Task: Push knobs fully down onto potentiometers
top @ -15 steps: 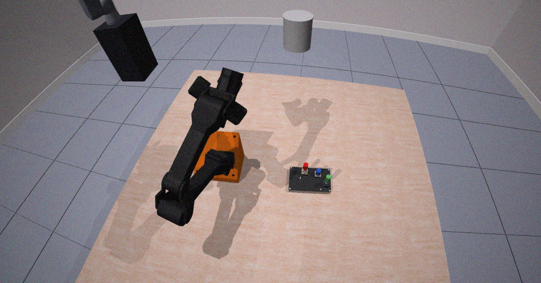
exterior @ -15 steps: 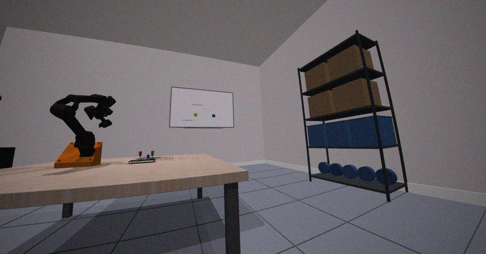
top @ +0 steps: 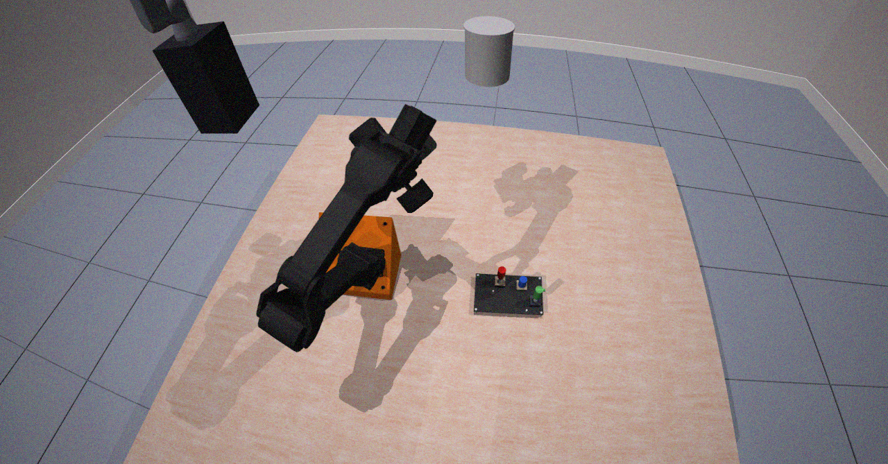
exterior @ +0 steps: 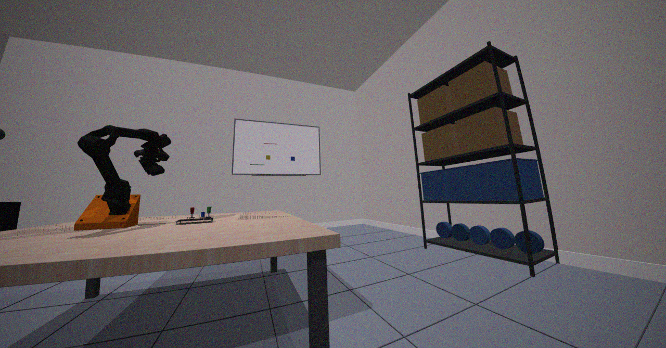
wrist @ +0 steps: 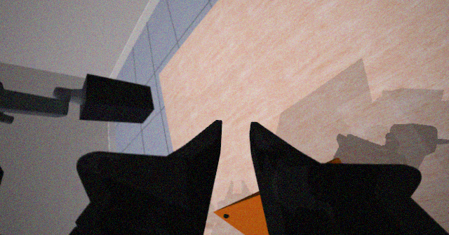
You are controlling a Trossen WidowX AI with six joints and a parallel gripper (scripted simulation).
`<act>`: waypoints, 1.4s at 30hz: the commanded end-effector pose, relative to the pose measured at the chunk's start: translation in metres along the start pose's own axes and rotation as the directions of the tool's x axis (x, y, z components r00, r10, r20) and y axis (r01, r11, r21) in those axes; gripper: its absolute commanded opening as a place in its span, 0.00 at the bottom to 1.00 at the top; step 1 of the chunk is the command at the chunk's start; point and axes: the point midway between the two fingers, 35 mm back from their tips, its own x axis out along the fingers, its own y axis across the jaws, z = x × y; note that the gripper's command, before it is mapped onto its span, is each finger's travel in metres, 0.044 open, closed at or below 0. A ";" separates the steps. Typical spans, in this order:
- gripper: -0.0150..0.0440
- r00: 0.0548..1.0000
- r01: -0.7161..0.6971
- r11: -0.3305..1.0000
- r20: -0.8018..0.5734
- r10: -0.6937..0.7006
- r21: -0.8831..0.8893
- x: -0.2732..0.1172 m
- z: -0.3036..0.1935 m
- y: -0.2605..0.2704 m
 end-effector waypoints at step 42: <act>0.25 0.637 0.692 0.305 -0.355 -0.684 0.654 -0.042 0.075 -0.279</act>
